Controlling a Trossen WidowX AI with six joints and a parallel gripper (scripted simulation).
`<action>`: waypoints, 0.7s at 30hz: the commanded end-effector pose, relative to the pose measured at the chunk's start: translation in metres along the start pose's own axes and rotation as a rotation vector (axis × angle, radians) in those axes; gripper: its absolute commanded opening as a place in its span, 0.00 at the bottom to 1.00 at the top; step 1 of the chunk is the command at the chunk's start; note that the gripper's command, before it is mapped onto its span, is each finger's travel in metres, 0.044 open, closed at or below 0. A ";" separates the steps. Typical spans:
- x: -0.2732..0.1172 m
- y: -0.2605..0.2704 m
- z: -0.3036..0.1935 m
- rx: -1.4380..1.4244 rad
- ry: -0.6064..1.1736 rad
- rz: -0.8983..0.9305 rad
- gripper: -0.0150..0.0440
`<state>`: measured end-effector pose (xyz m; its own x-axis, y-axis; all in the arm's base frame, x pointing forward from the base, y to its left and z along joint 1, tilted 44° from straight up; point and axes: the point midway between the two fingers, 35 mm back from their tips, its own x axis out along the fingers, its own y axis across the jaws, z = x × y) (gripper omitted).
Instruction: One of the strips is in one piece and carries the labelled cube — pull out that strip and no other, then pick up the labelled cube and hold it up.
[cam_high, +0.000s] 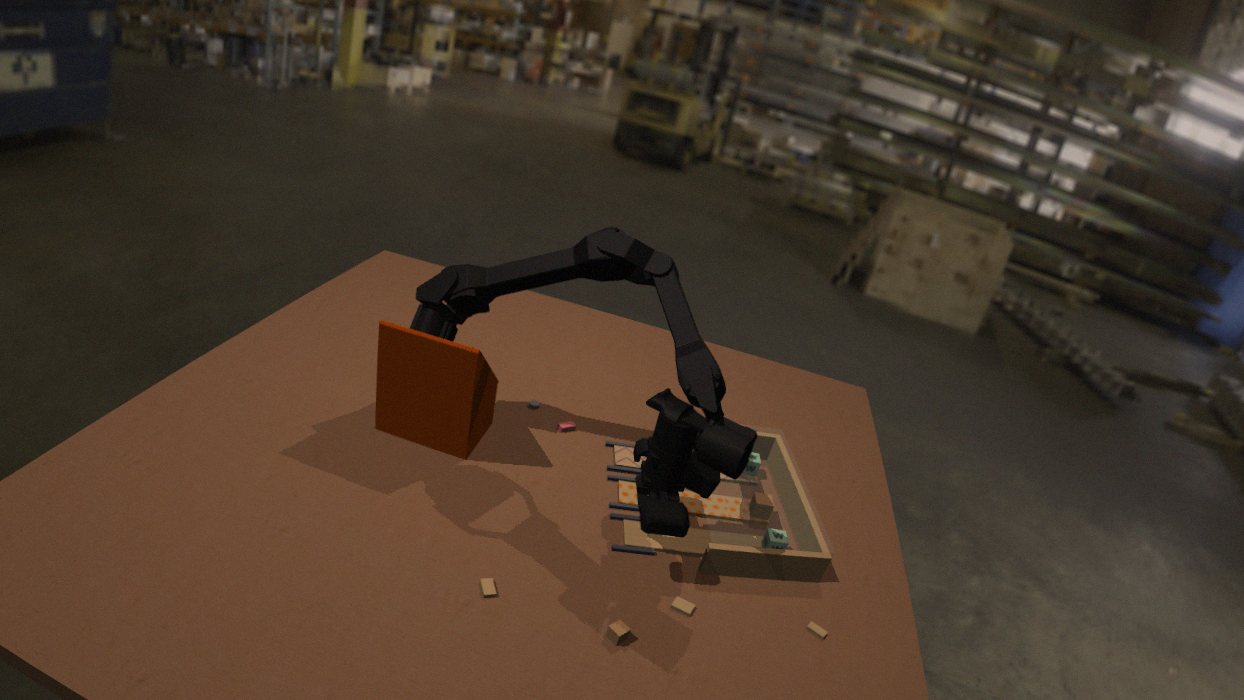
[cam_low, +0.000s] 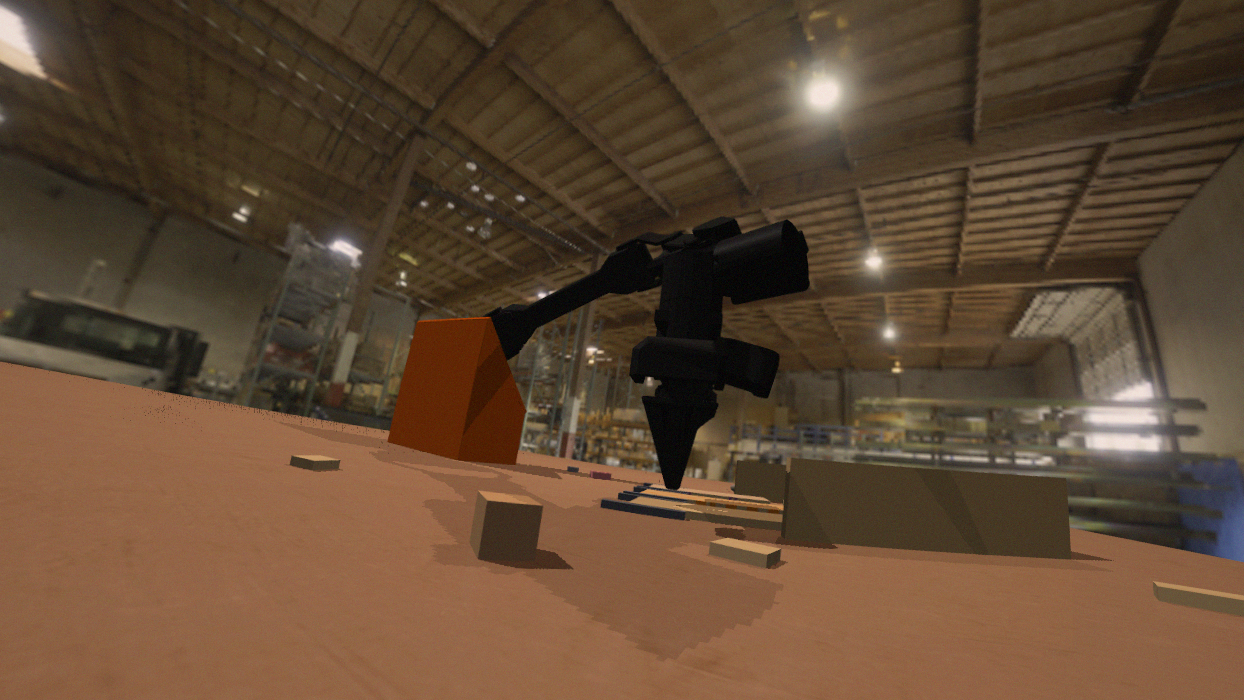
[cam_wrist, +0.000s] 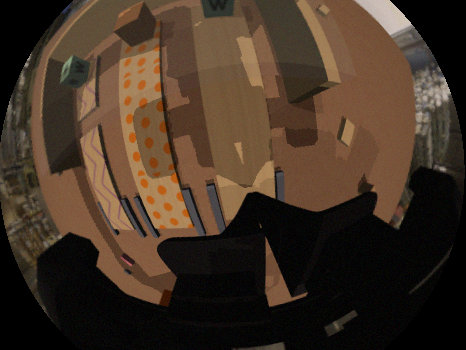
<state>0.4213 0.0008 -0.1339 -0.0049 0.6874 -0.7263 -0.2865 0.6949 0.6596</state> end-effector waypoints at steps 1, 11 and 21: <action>0.009 0.001 -0.003 0.009 0.003 0.009 0.25; 0.013 0.001 -0.003 0.009 0.003 0.009 0.25; 0.013 0.001 -0.003 0.009 0.003 0.009 0.25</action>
<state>0.4182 0.0096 -0.1429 -0.0112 0.6896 -0.7241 -0.2826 0.6925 0.6638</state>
